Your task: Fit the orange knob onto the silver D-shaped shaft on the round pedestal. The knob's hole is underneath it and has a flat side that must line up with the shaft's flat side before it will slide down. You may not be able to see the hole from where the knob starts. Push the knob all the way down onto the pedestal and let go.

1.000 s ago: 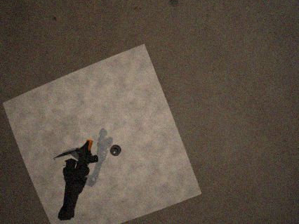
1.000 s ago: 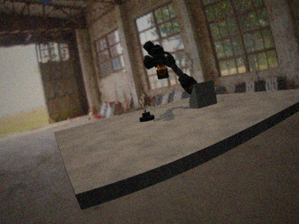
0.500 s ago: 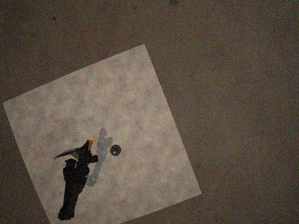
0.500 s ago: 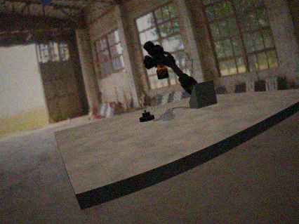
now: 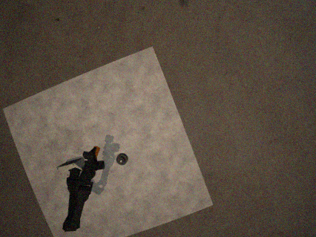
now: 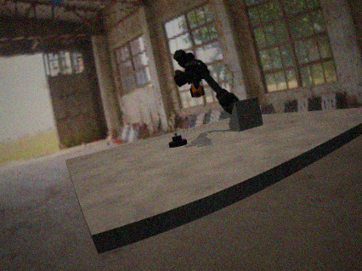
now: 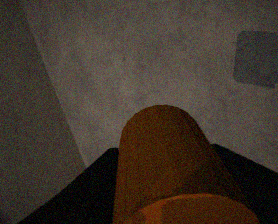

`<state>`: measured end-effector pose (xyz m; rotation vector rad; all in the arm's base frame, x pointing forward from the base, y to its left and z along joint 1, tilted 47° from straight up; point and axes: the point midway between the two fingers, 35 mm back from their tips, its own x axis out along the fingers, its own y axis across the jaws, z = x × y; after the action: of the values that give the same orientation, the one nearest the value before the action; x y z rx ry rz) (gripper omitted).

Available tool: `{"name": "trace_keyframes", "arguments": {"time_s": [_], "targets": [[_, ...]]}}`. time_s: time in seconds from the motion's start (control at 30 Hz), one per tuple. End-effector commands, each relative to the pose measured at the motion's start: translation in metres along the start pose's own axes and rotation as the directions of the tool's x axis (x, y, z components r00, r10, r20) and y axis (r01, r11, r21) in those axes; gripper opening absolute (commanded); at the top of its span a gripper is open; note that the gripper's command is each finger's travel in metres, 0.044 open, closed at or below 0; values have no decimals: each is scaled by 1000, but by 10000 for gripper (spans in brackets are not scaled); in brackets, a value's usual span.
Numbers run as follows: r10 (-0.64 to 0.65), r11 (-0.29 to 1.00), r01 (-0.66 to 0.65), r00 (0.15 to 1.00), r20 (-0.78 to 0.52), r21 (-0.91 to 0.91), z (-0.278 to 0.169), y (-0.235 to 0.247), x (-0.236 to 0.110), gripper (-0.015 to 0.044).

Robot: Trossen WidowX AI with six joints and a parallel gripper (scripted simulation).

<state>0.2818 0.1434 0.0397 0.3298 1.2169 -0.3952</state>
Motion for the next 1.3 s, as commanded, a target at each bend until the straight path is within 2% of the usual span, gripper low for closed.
{"name": "trace_keyframes", "arguments": {"time_s": [0.0,0.5,1.03,1.27], "targets": [[-66,998,66,998,6,1,1,0,4,0],[-360,933,360,933,3,7,1,-11,27,0],[-615,789,615,789,-1,11,1,-23,50,0],[-682,731,682,731,4,10,1,-28,59,0]]}}
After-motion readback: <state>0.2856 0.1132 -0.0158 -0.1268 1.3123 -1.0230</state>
